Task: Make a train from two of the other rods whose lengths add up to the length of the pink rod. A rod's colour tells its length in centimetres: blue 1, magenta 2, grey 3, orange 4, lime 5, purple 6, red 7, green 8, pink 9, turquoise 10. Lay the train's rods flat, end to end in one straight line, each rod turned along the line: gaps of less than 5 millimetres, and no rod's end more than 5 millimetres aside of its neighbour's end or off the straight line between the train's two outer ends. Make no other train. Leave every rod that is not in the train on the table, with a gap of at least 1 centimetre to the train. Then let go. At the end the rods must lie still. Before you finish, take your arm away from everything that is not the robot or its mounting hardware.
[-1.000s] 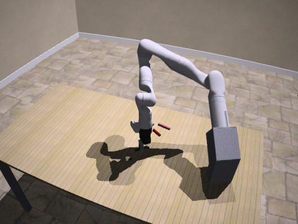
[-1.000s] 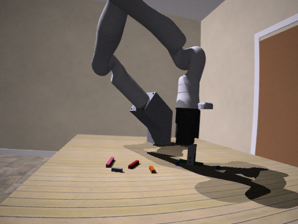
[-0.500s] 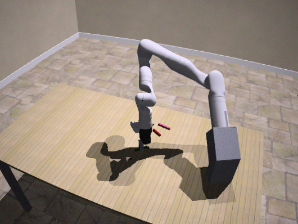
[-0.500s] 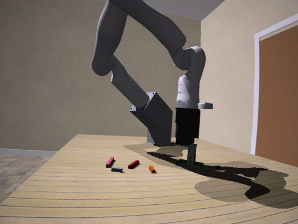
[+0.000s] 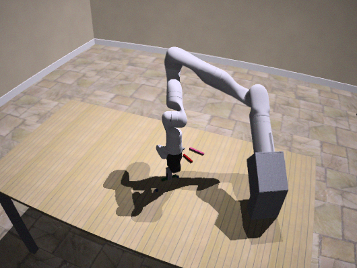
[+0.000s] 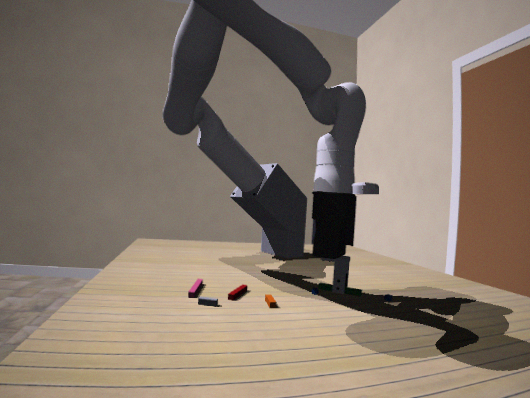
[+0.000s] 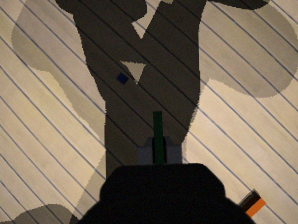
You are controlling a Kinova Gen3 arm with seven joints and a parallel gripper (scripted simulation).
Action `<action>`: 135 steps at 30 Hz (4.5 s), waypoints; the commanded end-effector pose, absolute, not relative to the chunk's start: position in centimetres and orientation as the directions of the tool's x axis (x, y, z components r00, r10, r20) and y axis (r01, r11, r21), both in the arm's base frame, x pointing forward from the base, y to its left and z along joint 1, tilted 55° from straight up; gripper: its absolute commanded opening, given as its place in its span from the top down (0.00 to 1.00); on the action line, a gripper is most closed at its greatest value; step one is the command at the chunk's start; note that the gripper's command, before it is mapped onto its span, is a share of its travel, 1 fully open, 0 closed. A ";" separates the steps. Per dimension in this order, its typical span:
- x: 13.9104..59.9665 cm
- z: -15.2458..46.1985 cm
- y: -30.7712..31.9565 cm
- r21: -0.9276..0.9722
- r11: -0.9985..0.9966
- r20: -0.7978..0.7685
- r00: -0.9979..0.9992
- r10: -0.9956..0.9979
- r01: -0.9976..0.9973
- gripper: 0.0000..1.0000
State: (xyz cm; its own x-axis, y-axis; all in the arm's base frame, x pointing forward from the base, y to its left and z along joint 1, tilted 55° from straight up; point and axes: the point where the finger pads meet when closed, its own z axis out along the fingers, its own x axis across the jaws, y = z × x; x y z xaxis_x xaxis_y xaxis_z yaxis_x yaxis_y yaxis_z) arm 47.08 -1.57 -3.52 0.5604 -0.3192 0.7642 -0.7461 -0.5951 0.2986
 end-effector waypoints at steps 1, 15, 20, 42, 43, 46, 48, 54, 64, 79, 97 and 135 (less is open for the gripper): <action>47.1 -3.5 -1.5 0.298 -0.596 0.764 0.561 -0.319 -0.746 0.76; 47.5 -4.1 -2.3 0.298 -0.596 0.764 0.561 -0.319 -0.746 0.76; 47.5 -4.1 -2.3 0.298 -0.596 0.764 0.561 -0.319 -0.746 0.76; 47.5 -4.2 -2.3 0.298 -0.596 0.764 0.561 -0.319 -0.746 0.76; 47.5 -4.2 -2.3 0.298 -0.596 0.764 0.561 -0.319 -0.746 0.76; 47.5 -4.2 -2.3 0.298 -0.596 0.764 0.561 -0.319 -0.746 0.76; 47.5 -4.2 -2.3 0.298 -0.596 0.764 0.561 -0.319 -0.746 0.76; 47.5 -4.2 -2.3 0.298 -0.596 0.764 0.561 -0.319 -0.746 0.76; 47.5 -4.2 -2.3 0.298 -0.596 0.764 0.561 -0.319 -0.746 0.58; 47.5 -4.2 -2.3 0.298 -0.596 0.764 0.561 -0.319 -0.746 0.46; 45.7 -1.3 1.4 0.298 -0.596 0.764 0.561 -0.319 -0.746 0.46; 44.2 1.0 4.3 0.298 -0.596 0.764 0.561 -0.319 -0.746 0.00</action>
